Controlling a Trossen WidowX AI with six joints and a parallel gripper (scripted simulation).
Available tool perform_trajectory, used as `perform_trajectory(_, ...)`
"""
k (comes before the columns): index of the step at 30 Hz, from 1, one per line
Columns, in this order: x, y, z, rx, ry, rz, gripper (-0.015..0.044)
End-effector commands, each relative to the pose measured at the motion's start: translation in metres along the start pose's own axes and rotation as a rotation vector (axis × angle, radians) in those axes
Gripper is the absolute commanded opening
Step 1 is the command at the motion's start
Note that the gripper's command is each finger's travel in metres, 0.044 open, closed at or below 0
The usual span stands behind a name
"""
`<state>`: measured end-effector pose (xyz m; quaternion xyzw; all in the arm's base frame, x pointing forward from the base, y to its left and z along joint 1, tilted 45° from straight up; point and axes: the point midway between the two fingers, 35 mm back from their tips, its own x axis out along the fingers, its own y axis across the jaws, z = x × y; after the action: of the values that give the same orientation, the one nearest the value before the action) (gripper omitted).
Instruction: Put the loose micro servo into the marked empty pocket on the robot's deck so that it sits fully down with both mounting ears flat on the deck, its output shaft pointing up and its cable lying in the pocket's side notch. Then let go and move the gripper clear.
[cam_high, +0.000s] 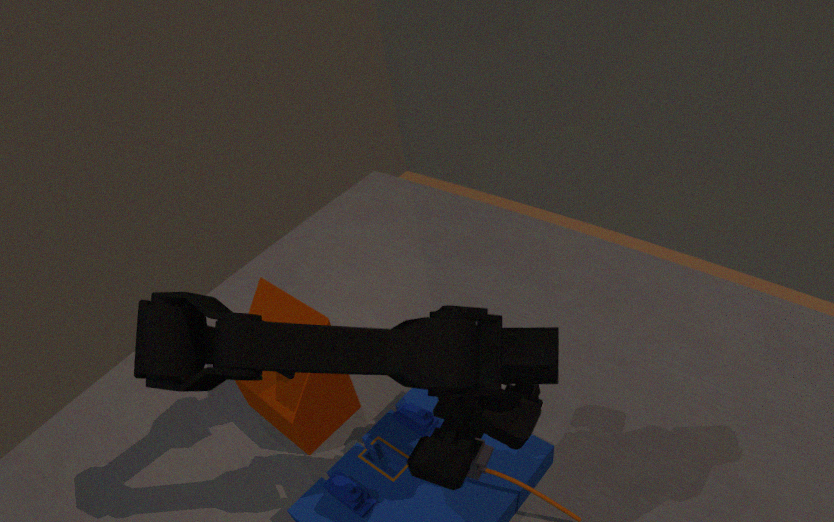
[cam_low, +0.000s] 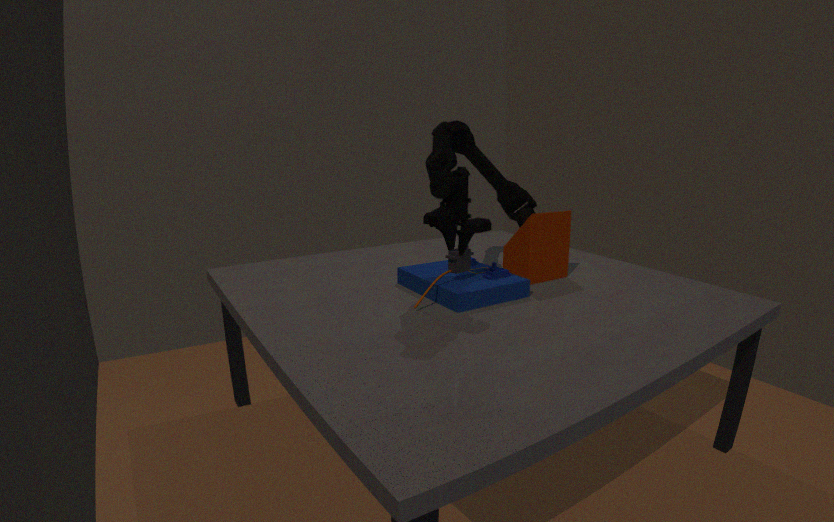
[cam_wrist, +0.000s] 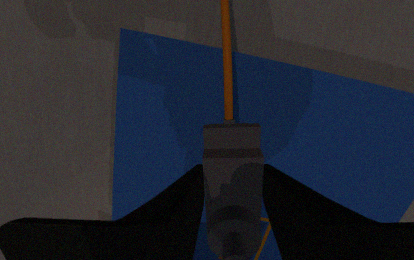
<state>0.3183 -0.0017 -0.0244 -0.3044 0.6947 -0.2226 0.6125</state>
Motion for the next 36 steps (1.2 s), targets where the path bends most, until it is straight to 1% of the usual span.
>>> perform_trajectory(1, -0.006, -0.001, -0.001, 0.006, -0.007, 0.006, 0.0)
perform_trajectory(11, -0.006, -0.001, -0.004, 0.006, -0.007, 0.006, 0.0)
perform_trajectory(18, -0.005, 0.007, -0.025, 0.005, -0.006, 0.006, 0.0)
perform_trajectory(22, -0.005, 0.007, -0.028, 0.005, -0.006, 0.006, 0.0)
perform_trajectory(26, -0.005, -0.004, -0.03, 0.005, -0.006, 0.005, 0.0)
perform_trajectory(33, -0.005, -0.038, -0.038, 0.004, -0.005, 0.003, 0.0)
perform_trajectory(36, -0.005, -0.042, -0.039, 0.004, -0.005, 0.003, 0.0)
